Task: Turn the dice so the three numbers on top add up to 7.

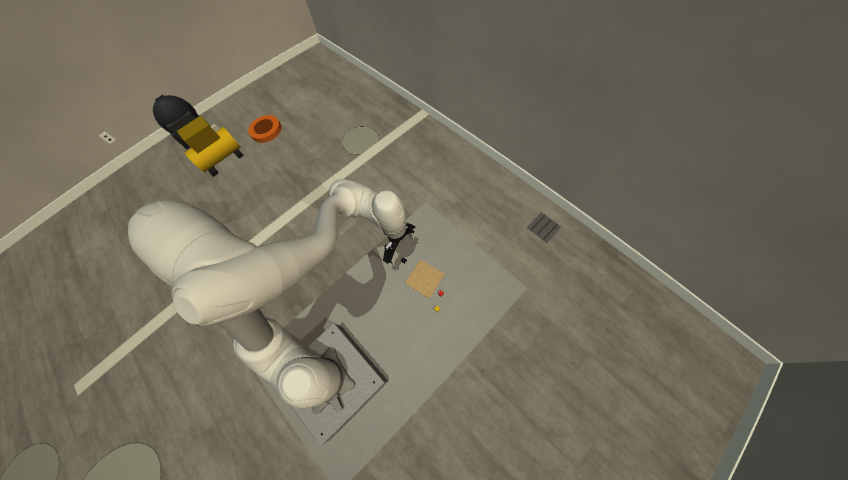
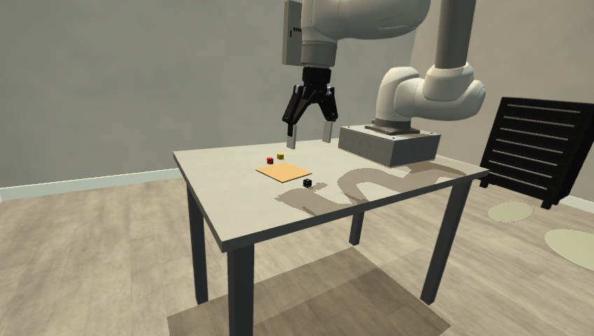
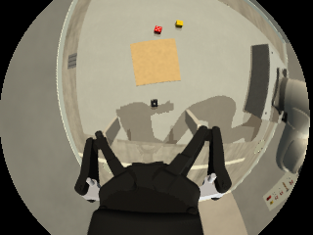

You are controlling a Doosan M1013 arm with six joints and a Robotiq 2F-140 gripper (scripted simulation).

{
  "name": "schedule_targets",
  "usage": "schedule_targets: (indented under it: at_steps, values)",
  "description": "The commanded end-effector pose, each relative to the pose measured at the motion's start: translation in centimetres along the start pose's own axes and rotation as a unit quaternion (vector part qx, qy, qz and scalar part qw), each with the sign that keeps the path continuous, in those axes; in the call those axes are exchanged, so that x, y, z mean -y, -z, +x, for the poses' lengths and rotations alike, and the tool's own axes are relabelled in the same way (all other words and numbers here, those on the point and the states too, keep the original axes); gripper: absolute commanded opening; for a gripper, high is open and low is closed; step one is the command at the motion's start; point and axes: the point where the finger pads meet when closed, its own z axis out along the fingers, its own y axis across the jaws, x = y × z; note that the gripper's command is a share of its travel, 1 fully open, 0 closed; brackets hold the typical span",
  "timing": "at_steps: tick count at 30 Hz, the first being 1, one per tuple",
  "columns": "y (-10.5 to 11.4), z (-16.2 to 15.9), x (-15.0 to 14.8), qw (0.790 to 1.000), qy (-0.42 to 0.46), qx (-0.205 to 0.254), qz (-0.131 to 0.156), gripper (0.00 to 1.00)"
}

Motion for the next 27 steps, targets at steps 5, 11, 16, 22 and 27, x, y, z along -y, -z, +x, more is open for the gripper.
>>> schedule_targets:
  at_steps: [5, 11, 16, 22, 27]
  values:
    - [-0.25, 0.00, -0.05, 0.990, 0.139, 0.007, 0.000, 1.00]
    - [-0.43, 0.00, -0.08, 0.971, 0.237, 0.007, 0.001, 1.00]
    - [-0.57, 0.00, -0.11, 0.951, 0.309, 0.007, 0.001, 1.00]
    - [-0.76, 0.00, -0.14, 0.916, 0.402, 0.007, 0.002, 1.00]
    - [-0.92, 0.00, -0.17, 0.879, 0.476, 0.007, 0.002, 1.00]
